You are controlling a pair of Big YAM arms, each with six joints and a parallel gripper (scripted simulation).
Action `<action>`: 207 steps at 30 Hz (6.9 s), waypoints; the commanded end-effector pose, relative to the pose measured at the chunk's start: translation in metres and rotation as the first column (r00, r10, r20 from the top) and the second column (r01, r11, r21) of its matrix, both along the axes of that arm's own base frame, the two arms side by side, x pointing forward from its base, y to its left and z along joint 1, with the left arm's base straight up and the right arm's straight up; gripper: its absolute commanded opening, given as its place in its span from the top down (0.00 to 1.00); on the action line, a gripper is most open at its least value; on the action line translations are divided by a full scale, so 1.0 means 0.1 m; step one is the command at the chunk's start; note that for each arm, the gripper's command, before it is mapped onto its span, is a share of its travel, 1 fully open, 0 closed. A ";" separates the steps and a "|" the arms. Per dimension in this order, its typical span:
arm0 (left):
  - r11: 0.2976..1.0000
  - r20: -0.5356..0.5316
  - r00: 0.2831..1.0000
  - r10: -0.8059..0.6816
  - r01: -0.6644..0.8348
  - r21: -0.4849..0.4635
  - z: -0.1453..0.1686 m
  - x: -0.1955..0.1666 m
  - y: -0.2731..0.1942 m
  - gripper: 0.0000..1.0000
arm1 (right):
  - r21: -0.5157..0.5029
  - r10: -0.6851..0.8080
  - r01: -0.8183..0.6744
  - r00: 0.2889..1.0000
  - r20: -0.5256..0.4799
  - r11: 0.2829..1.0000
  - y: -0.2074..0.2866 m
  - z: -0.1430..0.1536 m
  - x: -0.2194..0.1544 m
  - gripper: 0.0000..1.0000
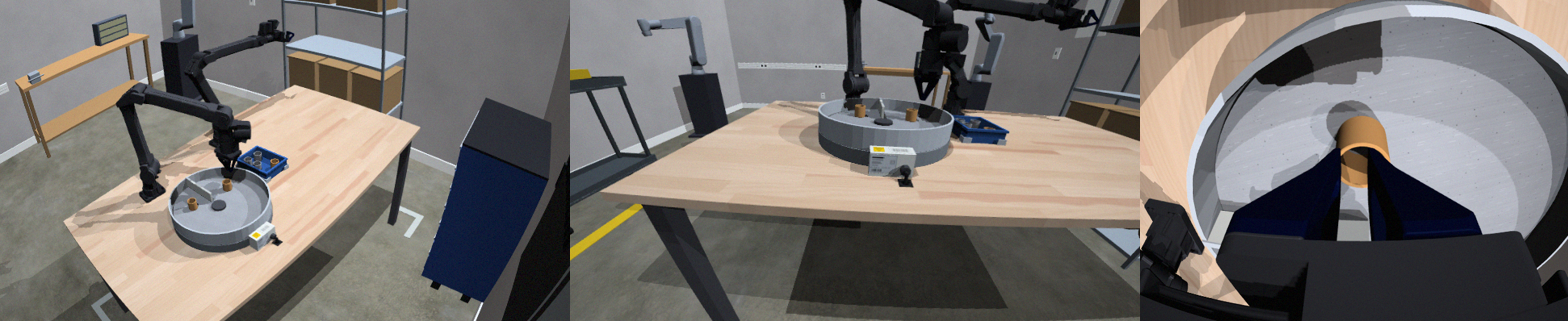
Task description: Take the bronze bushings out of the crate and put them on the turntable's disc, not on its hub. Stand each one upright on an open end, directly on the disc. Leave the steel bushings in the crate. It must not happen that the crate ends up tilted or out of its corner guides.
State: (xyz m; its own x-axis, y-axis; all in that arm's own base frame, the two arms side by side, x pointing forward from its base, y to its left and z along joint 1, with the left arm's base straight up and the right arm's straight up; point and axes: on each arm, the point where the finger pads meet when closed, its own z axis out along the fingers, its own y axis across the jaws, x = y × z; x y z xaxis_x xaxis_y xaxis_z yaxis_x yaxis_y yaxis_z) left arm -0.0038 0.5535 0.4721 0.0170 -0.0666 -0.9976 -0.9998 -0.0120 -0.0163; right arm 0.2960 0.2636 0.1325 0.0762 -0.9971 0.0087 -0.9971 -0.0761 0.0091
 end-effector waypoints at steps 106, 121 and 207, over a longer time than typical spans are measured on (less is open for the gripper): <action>0.998 -0.017 1.000 0.006 -0.005 0.067 0.28 -0.05 -0.09 0.00 | 0.045 -0.028 0.027 0.999 0.028 0.999 2.59 -0.50 -0.03 0.85; 0.998 -0.017 1.000 0.006 -0.005 0.067 0.28 -0.05 -0.09 0.00 | 0.068 -0.029 0.026 0.999 0.041 0.997 2.66 -0.39 0.01 0.85; 0.998 -0.017 1.000 0.006 -0.005 0.067 0.28 -0.05 -0.09 0.00 | 0.007 -0.025 0.025 1.000 0.008 1.000 2.57 -0.92 -0.07 0.85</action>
State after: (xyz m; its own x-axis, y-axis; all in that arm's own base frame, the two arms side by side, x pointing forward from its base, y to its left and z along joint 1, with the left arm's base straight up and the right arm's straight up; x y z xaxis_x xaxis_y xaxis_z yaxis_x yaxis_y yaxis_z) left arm -0.0038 0.5535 0.4721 0.0170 -0.0666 -0.9976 -0.9998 -0.0119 -0.0162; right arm 0.2892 0.5173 0.0518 0.0585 -0.9983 0.0019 -0.9983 -0.0585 0.0000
